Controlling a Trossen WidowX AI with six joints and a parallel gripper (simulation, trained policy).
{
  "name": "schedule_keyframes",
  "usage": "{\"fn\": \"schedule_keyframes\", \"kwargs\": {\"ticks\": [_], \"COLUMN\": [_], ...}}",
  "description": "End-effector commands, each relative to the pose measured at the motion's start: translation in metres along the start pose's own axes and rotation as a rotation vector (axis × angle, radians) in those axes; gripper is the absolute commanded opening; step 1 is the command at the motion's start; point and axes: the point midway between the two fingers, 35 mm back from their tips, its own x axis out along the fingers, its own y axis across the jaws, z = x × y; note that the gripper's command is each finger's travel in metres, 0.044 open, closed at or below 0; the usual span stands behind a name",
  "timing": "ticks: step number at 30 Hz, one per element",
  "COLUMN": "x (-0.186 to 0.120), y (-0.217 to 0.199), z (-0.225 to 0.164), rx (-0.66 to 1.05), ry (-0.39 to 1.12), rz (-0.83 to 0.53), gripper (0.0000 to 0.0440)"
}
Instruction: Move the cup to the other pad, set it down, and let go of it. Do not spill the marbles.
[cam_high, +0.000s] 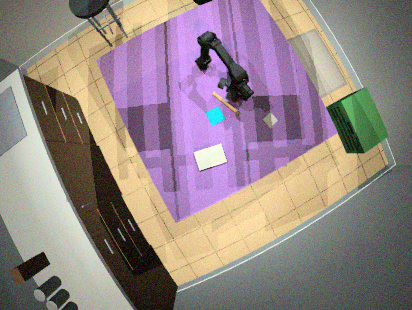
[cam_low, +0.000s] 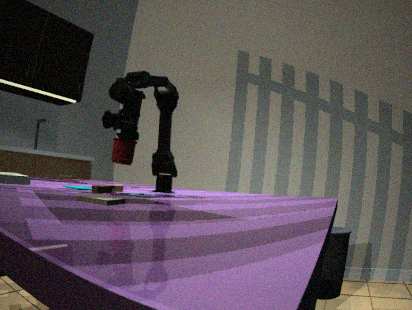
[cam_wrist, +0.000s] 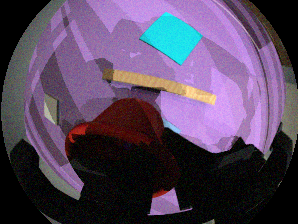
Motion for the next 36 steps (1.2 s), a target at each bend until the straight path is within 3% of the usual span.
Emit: {"fn": "schedule_keyframes", "kwargs": {"ticks": [1,18,36], "x": [-0.007,0.0,0.038], "y": [0.0,-0.009,-0.032], "z": [0.014,0.082,0.13], "rx": [0.029,0.161,0.269], "ry": [-0.026,-0.107,-0.151], "rz": [0.029,0.086,0.088], "gripper": [0.0,0.0,0.0]}}
